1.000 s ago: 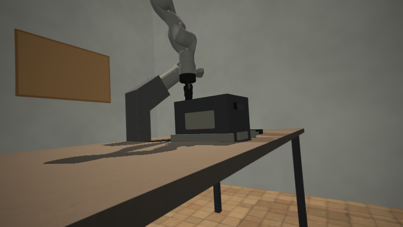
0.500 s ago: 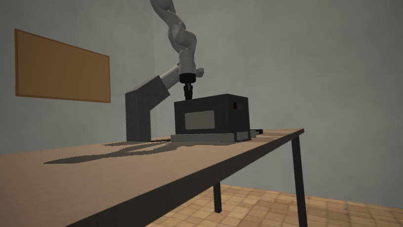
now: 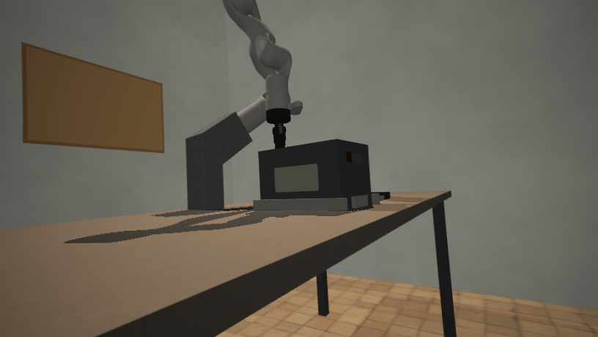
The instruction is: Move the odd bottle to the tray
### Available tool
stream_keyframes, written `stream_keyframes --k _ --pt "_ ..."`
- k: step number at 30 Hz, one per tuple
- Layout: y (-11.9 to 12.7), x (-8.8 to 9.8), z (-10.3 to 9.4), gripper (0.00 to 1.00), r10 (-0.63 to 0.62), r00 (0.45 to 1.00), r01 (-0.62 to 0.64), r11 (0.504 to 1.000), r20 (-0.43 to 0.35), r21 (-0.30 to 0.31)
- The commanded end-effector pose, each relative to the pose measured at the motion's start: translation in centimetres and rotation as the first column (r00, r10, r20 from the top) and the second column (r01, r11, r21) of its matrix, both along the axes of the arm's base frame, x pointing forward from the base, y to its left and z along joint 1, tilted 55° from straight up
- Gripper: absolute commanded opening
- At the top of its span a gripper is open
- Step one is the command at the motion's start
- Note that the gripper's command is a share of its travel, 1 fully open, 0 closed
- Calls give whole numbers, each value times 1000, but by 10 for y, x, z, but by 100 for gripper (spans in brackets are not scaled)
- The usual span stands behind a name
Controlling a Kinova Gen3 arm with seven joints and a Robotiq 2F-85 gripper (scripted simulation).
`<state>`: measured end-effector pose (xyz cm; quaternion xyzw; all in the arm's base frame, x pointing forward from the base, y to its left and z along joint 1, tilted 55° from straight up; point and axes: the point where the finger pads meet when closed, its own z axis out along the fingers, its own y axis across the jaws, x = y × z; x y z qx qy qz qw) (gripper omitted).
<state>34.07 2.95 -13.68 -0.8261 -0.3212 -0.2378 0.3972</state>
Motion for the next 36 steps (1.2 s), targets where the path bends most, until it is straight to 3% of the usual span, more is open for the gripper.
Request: stream_keyframes --k 1,33,34,36 --pt "0 0 0 0 -1 1000 1 1000 0 -1" --pt "0 0 0 0 -1 1000 1 1000 0 -1" --pt "0 0 0 64 -1 1000 1 1000 0 -1" --pt "0 0 0 64 -1 1000 1 1000 0 -1"
